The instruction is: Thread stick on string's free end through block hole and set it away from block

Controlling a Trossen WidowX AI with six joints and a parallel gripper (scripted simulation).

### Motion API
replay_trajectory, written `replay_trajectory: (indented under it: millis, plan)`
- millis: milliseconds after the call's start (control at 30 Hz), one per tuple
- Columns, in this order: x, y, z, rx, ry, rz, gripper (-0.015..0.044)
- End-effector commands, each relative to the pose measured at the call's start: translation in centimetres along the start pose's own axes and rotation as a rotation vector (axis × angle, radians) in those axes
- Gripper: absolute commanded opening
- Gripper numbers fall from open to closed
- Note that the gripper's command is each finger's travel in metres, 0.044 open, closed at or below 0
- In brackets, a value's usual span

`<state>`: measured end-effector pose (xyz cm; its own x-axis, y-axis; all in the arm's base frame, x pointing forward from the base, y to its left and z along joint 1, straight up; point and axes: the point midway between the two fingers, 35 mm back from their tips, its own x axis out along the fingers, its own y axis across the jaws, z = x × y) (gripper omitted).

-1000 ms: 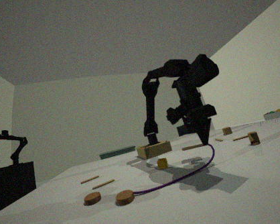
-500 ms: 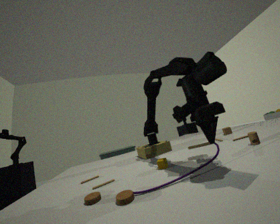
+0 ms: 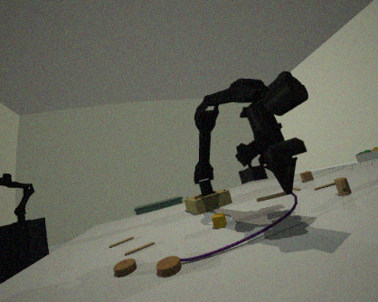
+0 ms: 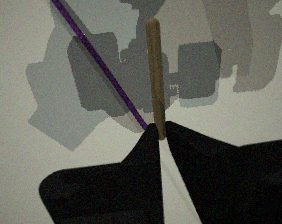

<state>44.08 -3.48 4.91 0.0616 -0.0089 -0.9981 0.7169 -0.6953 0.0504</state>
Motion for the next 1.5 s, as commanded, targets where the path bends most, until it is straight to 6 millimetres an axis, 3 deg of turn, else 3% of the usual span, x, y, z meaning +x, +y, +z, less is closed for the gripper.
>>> replay_trajectory:
  millis: [0, 1467]
  plan:
    - [0.5, -0.5, 0.1, 0.003, 0.003, -0.008, 0.0000]
    - [4.1, -4.2, 2.2, 0.003, 0.001, -0.012, 0.0000]
